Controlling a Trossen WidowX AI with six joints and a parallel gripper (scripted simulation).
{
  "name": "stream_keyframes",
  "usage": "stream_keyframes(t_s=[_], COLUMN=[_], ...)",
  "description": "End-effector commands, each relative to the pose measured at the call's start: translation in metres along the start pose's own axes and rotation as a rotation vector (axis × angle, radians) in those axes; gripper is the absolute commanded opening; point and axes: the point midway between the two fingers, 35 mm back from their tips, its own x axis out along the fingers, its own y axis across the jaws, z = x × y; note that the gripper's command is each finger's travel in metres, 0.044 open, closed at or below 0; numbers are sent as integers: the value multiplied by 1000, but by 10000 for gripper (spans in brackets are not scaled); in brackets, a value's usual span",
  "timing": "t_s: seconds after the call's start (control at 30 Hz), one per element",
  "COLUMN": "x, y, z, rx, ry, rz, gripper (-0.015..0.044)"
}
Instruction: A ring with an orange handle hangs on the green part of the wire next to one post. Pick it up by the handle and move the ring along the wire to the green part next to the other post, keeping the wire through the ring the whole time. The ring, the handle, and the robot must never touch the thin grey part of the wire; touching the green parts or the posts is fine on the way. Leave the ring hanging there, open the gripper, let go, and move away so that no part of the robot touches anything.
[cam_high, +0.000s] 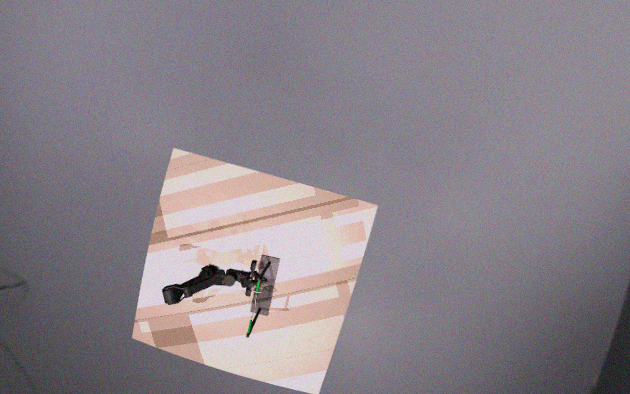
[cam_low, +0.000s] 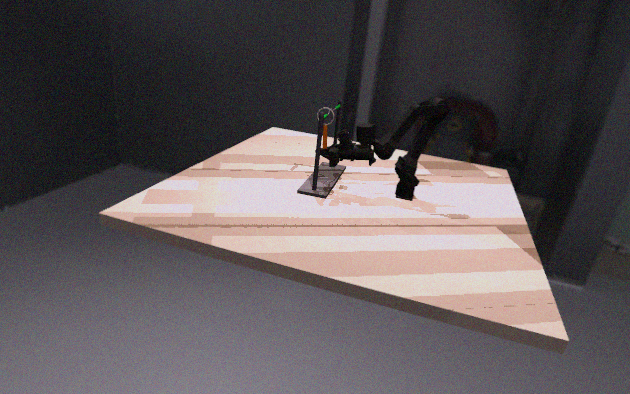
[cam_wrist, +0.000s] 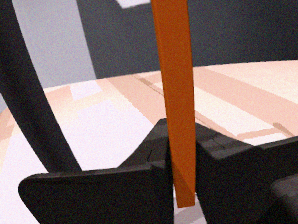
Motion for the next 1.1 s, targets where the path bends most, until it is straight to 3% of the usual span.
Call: stream_keyframes(t_s=[0.0, 1.07], x=[1, 4], y=[5, 5], z=[2, -20], rx=[9, 9], ry=[-5, -5], rz=[-2, -2], gripper=[-150, -150])
